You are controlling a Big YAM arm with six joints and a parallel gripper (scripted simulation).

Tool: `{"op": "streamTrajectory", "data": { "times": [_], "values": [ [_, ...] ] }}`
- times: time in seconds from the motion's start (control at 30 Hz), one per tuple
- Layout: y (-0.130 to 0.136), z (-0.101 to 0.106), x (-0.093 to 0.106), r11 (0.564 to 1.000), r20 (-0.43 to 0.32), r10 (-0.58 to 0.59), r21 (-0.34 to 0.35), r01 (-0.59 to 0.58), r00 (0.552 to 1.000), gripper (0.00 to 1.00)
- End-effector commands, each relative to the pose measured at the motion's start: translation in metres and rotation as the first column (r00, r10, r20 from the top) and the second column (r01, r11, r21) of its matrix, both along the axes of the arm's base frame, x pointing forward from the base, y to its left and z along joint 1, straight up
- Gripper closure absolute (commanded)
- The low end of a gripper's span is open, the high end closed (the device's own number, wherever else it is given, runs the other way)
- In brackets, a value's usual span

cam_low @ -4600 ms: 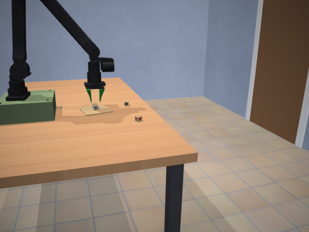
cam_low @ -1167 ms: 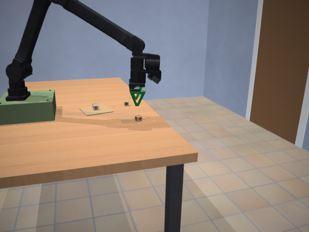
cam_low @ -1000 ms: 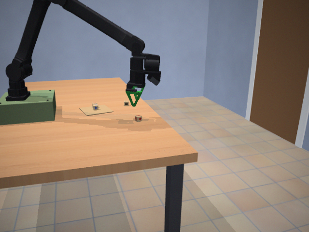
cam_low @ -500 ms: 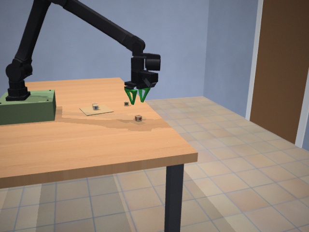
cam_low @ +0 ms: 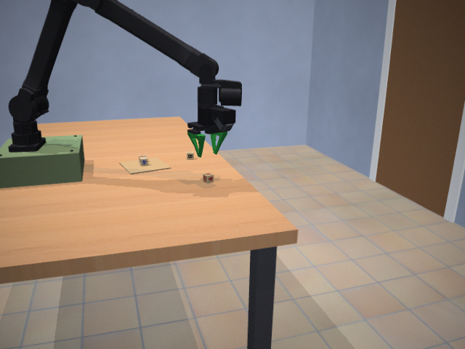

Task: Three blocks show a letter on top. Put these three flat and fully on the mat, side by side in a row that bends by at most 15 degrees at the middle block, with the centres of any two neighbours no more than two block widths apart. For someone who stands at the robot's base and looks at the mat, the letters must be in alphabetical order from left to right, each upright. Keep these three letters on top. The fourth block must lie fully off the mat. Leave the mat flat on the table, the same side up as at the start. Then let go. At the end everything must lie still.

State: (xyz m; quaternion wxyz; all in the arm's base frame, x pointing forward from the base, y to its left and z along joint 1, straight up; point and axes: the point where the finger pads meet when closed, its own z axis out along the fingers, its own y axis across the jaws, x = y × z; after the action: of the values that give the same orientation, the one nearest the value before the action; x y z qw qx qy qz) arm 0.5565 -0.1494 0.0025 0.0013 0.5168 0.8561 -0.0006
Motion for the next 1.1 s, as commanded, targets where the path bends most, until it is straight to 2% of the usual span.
{"op": "streamTrajectory", "data": {
  "times": [0.0, 0.43, 0.63, 0.77, 0.9, 1.07],
  "values": [
    [-0.002, 0.025, 0.013, 1.0, 0.064, -0.011, -0.021, 0.012, 0.998, 0.42],
    [-0.001, 0.022, 0.013, 1.0, 0.059, -0.01, -0.02, 0.011, 0.998, 0.42],
    [0.0, 0.012, 0.009, 1.0, 0.041, -0.013, -0.015, 0.013, 0.999, 0.42],
    [0.001, -0.004, 0.006, 1.0, 0.018, -0.016, -0.009, 0.016, 1.0, 0.42],
    [0.001, -0.001, 0.008, 1.0, 0.029, -0.014, -0.012, 0.014, 0.999, 0.42],
    [0.001, -0.014, 0.007, 1.0, 0.018, -0.014, -0.009, 0.014, 1.0, 0.42]
  ]
}}
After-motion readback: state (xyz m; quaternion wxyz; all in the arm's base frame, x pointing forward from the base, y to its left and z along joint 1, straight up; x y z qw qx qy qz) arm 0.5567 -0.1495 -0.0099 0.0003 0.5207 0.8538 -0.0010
